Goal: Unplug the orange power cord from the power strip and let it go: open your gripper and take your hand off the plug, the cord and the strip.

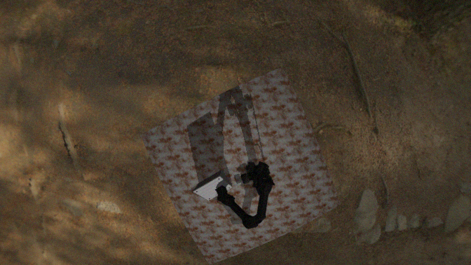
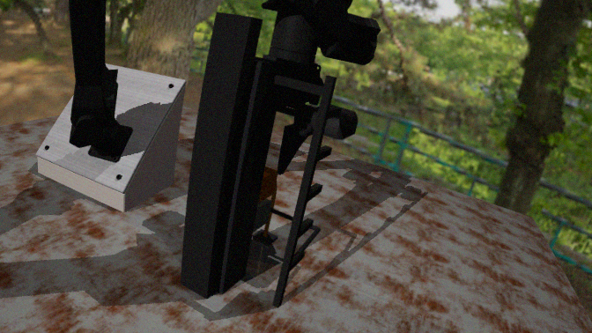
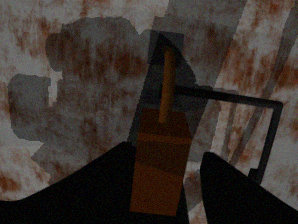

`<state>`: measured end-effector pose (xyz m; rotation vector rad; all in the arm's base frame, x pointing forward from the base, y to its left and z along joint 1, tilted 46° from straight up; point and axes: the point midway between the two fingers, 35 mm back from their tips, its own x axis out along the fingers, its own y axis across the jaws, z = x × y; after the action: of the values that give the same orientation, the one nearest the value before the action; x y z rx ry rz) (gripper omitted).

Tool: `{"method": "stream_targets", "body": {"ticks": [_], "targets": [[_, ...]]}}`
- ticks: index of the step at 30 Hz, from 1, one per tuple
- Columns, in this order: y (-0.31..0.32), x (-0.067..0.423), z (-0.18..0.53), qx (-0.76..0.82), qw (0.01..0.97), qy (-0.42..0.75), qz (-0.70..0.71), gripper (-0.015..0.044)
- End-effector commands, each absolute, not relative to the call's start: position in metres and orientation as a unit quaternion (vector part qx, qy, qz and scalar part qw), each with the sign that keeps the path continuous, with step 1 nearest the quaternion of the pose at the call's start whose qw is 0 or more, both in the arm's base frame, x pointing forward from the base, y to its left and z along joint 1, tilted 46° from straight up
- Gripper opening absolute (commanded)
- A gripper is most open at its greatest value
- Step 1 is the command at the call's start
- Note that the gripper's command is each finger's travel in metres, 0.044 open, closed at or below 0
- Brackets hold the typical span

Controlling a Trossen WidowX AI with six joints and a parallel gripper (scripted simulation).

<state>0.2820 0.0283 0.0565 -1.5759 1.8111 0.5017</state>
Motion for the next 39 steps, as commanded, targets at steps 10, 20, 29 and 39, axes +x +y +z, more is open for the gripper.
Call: {"method": "stream_targets", "body": {"ticks": [10,20,29,39], "targets": [[0.019,0.279,0.051,-0.607,0.332,0.696,0.194,0.016],[0.019,0.281,0.05,-0.605,0.337,0.695,0.192,0.0081],[0.019,0.281,0.05,-0.605,0.337,0.695,0.192,0.0021],[0.027,0.285,0.043,-0.605,0.337,0.695,0.193,0.0]]}}
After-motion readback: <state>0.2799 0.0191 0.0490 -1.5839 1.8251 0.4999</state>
